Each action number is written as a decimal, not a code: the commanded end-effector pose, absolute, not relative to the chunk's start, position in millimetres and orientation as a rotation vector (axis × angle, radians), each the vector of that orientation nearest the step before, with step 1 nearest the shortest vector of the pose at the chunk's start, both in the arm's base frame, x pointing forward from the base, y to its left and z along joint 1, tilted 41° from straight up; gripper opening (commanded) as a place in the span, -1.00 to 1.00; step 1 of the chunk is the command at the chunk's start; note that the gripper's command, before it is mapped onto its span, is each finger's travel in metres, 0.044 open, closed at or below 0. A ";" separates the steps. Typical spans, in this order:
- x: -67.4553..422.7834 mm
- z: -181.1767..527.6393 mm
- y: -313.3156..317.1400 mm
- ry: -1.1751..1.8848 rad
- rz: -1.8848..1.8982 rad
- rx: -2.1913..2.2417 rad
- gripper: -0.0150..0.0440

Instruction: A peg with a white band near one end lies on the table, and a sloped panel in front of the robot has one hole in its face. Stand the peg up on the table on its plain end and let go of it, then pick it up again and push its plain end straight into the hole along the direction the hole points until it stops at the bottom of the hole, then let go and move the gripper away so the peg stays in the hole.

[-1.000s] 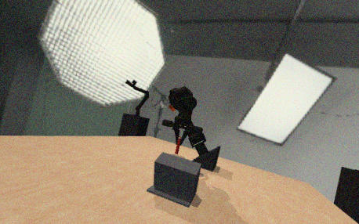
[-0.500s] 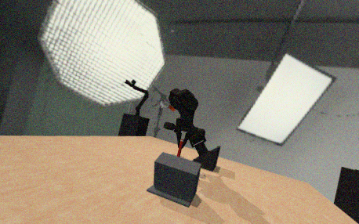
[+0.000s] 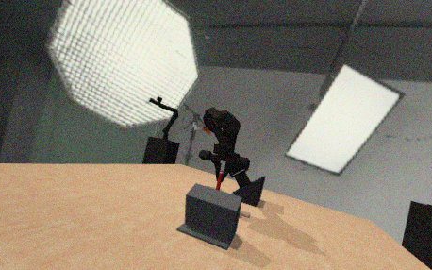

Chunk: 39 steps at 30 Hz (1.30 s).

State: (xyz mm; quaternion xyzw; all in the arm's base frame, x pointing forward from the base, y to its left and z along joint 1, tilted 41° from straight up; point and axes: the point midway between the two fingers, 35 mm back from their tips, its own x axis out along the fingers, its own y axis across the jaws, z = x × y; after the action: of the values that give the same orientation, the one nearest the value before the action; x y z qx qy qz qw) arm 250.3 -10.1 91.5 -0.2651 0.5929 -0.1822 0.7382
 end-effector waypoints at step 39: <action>276.2 59.9 4.5 1.082 -0.371 -0.499 -0.49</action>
State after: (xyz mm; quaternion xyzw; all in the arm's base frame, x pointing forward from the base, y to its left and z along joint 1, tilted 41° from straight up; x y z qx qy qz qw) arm 275.2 4.1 62.5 -0.2322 0.5137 -0.1746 0.8073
